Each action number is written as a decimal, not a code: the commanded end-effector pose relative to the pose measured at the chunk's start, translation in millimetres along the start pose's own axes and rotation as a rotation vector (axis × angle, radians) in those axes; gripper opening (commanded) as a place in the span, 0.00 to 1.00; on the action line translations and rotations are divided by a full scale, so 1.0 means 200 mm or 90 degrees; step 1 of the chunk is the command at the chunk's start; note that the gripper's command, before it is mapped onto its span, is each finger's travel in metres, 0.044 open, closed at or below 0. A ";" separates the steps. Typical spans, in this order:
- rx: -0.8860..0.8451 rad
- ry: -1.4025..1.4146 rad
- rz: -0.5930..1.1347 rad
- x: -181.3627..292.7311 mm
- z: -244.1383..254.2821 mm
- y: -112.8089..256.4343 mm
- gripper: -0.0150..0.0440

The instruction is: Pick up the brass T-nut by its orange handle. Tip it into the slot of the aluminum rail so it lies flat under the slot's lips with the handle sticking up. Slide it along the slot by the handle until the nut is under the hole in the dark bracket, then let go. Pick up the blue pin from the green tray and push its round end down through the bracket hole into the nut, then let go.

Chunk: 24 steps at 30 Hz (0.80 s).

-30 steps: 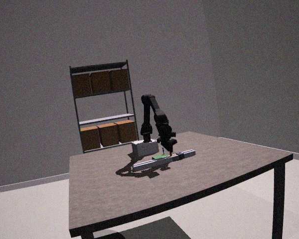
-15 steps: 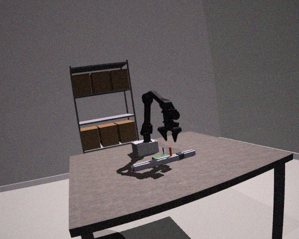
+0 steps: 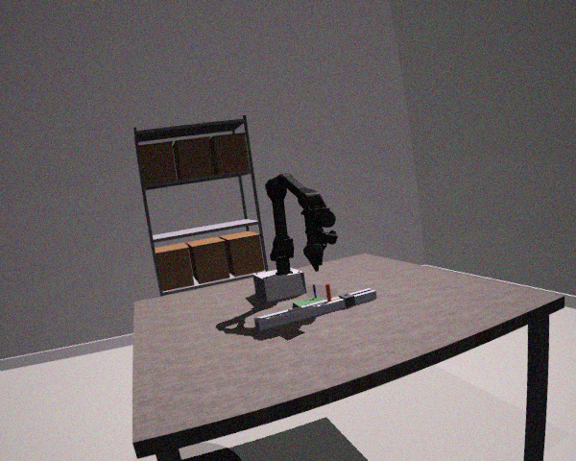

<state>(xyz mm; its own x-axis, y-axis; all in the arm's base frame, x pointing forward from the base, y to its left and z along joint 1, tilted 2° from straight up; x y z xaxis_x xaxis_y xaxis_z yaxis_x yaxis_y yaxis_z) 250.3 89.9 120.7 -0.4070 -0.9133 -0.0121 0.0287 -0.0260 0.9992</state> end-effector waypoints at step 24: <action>0.004 -0.469 -0.003 0.18 0.22 -0.31 1.00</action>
<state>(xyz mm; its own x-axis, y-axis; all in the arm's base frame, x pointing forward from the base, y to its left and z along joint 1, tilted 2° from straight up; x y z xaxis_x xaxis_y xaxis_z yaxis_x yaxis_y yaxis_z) 197.3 77.3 79.8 -0.9143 -0.4050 0.0015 0.0152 -0.0305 0.9994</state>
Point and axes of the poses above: the point midway between the two fingers, 35 mm back from their tips, its own y axis back along the fingers, its own z axis across the jaws, x = y × z, the point moved 4 cm from there along y, back along the fingers
